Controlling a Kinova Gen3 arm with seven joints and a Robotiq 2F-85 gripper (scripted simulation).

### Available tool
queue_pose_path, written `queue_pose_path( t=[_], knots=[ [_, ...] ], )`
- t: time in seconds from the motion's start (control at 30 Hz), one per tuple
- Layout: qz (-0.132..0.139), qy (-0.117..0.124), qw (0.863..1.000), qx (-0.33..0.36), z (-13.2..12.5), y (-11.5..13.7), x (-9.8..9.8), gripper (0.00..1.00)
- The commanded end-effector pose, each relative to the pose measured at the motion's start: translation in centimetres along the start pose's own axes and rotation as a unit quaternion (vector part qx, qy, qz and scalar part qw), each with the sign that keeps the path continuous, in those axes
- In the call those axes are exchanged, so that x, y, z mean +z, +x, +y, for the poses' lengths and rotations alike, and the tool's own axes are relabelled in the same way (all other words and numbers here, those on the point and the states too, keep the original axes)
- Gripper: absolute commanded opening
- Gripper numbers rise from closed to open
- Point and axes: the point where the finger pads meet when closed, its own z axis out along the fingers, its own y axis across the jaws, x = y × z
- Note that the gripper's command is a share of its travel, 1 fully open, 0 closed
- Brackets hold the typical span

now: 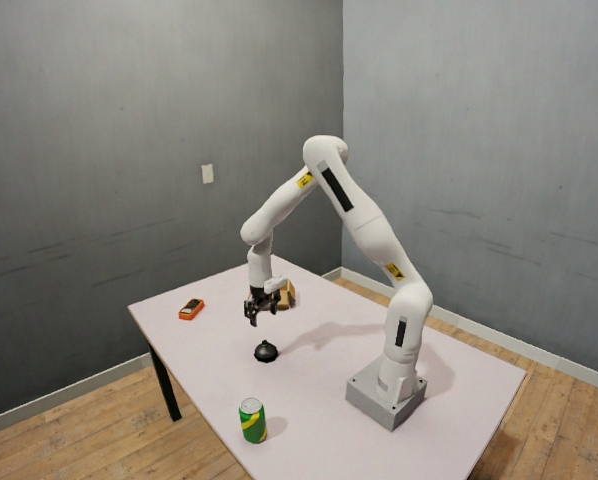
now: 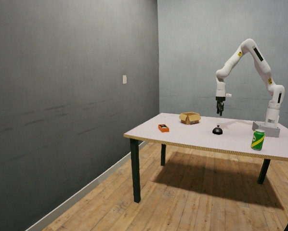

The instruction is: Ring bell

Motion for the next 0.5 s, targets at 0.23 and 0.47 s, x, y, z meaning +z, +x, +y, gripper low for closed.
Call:
queue_pose_path(
  t=[0.23,0.47],
  knots=[
    [-0.006,0.001,1.0,-0.012,0.84,-0.08,-0.16,1.0],
    [-0.006,0.001,1.0,-0.012,0.84,-0.08,-0.15,0.1]
  ],
)
